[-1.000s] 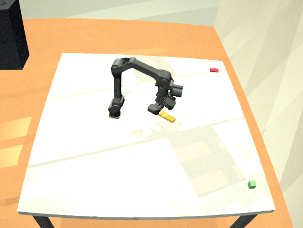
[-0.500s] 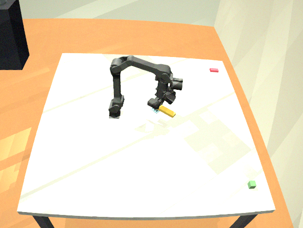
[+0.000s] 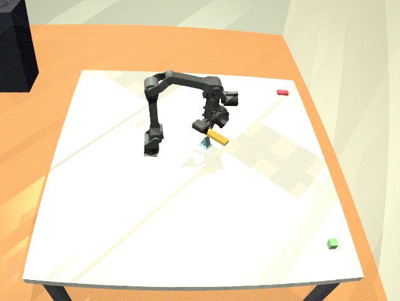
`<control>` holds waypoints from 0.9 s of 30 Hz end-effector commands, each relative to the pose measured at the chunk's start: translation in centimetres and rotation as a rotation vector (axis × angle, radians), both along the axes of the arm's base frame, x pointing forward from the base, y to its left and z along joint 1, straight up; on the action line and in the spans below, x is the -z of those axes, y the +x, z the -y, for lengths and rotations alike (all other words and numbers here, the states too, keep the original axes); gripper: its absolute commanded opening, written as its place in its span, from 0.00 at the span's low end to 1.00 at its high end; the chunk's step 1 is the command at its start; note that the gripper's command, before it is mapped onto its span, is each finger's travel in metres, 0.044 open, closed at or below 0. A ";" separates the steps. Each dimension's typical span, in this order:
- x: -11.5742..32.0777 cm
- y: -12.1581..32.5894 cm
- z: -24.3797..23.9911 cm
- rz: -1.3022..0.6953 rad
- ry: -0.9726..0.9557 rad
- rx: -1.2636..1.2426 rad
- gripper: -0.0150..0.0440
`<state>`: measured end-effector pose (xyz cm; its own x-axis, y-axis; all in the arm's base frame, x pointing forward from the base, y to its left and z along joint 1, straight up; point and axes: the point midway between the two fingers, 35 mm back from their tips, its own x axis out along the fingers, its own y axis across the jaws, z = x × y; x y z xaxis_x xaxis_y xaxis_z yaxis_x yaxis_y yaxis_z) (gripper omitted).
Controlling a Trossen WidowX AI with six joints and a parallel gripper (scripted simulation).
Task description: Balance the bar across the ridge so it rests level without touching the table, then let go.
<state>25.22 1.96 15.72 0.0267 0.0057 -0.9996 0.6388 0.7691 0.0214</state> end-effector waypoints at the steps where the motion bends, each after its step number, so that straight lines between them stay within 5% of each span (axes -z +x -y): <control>1: -0.1 -0.4 -1.2 0.001 -0.002 0.015 0.25; 27: 1.7 -1.7 -5.6 -0.001 0.004 0.057 0.25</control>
<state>23.49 7.55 14.39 0.0261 0.0092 -0.9996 0.6789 0.7339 0.0245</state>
